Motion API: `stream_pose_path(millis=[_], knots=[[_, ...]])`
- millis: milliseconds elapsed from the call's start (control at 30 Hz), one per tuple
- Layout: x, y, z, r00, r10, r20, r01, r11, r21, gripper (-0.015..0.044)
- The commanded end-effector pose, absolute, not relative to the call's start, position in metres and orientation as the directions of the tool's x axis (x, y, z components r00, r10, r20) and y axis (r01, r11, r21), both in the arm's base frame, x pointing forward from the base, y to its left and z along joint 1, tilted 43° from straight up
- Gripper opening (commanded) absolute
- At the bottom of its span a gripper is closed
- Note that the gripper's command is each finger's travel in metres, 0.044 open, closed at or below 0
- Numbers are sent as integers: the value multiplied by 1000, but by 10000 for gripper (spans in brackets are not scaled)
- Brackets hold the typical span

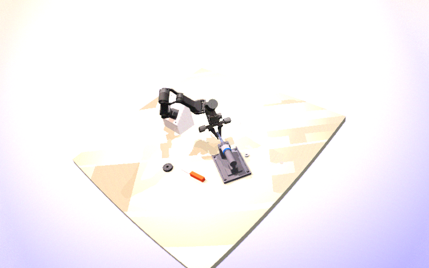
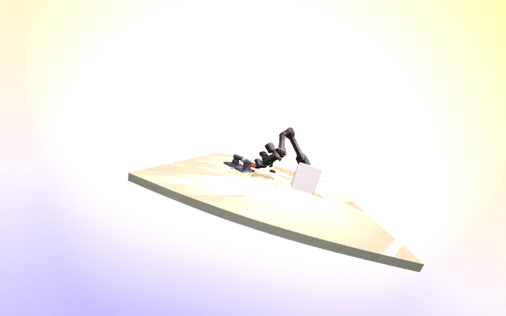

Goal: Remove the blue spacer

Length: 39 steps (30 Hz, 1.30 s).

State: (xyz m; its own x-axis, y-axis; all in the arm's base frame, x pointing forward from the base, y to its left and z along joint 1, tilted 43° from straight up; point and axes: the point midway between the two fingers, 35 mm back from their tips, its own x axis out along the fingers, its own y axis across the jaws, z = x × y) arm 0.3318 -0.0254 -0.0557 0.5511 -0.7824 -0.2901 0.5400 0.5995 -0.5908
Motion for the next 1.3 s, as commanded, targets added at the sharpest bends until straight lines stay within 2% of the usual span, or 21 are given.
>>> stream_pose_path(millis=[0, 1267], knots=[[331, -25, -56, 550, -783, -289, 541, 598, -592, 0], [328, -23, -57, 550, -783, -289, 541, 598, -591, 0]])
